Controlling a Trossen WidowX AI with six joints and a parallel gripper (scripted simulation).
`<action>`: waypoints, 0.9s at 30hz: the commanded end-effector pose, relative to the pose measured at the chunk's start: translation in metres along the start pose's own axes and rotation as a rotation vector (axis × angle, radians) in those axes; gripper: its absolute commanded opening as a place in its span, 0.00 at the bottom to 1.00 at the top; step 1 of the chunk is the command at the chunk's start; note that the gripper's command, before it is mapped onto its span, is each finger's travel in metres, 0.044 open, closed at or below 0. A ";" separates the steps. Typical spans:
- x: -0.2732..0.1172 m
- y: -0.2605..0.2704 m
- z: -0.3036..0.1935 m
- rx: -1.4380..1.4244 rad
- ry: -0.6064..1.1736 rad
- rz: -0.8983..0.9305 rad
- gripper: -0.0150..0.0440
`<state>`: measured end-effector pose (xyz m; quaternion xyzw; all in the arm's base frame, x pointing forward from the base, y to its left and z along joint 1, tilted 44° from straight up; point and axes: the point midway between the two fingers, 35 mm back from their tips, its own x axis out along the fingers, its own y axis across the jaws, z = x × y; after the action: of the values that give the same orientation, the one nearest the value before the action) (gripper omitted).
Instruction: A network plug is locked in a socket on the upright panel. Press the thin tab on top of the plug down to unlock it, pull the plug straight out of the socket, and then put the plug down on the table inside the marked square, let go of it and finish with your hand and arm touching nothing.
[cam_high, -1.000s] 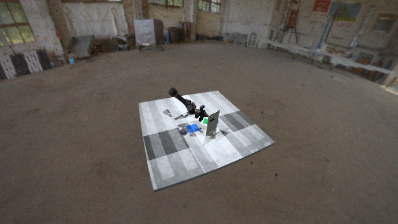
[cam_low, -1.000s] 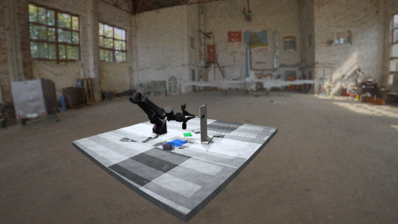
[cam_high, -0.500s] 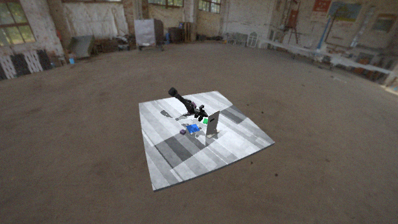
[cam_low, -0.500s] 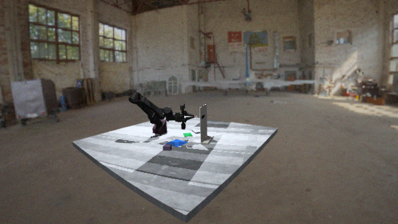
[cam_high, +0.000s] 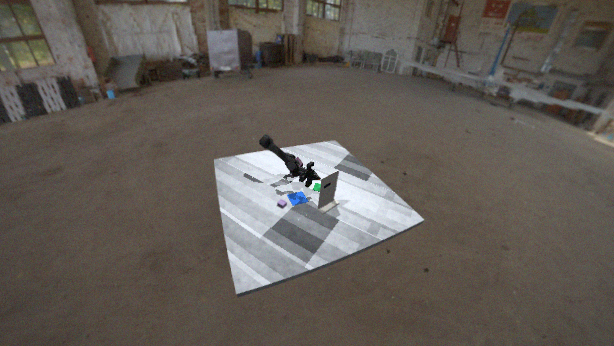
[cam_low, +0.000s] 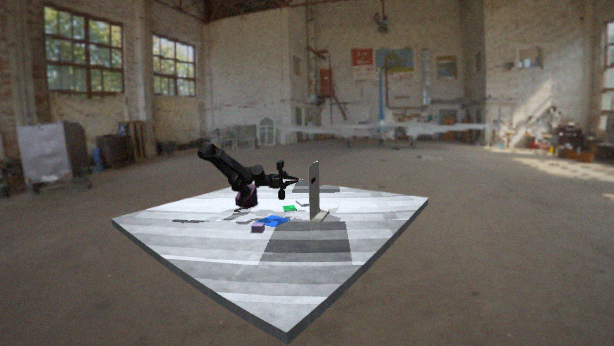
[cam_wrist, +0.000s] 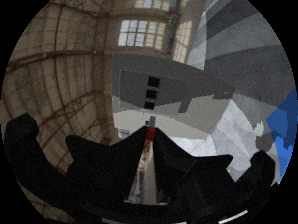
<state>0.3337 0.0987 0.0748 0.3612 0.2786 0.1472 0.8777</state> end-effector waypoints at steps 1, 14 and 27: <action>-0.003 0.001 -0.001 -0.006 0.002 0.003 0.25; -0.006 0.000 -0.001 0.000 0.001 -0.001 0.25; -0.013 0.032 -0.005 -0.002 0.003 0.000 0.25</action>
<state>0.3208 0.1125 0.0902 0.3580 0.2832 0.1490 0.8771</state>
